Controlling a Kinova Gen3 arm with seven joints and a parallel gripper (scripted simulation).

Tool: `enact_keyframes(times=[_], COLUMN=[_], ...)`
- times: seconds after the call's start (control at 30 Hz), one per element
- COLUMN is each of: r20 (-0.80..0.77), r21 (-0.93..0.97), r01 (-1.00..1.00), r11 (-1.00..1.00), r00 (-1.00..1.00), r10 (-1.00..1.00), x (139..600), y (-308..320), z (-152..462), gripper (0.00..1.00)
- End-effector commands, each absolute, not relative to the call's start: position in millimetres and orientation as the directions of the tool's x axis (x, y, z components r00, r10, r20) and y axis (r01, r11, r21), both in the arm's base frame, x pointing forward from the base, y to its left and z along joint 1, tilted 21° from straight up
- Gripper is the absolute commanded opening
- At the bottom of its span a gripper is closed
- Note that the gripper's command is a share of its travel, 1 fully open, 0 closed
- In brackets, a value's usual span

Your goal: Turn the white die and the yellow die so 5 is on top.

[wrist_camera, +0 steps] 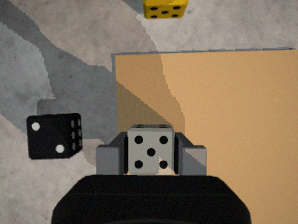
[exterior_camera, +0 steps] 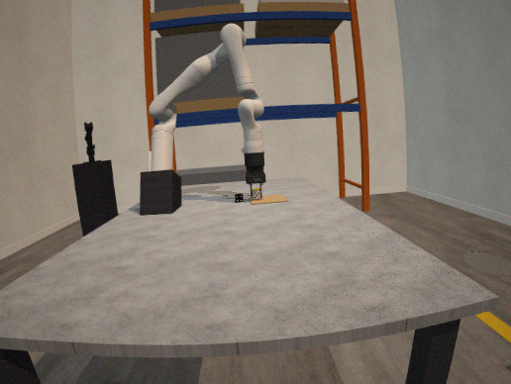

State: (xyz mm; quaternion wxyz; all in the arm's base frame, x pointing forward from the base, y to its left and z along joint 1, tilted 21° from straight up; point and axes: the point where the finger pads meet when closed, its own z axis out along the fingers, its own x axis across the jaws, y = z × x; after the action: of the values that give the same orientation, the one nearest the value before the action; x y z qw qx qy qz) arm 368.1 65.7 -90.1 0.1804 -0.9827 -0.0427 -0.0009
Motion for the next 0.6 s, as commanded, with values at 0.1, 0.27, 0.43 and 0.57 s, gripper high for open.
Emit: enact_keyframes(times=[0.1, 0.27, 0.43, 0.57], r20=[0.028, 0.028, 0.028, 0.028], r21=[-0.351, -0.351, -0.351, -0.351], r01=[0.098, 0.098, 0.098, 0.098], r11=[-0.931, -0.931, -0.931, -0.931], r00=[0.995, 0.995, 0.995, 0.995], r10=[0.095, 0.095, 0.095, 0.095], x=[370.2, 370.2, 370.2, 370.2], y=[64.1, 64.4, 64.7, 65.2], z=[-90.9, -91.8, -92.7, -93.8], gripper=[0.57, 0.57, 0.57, 0.57])
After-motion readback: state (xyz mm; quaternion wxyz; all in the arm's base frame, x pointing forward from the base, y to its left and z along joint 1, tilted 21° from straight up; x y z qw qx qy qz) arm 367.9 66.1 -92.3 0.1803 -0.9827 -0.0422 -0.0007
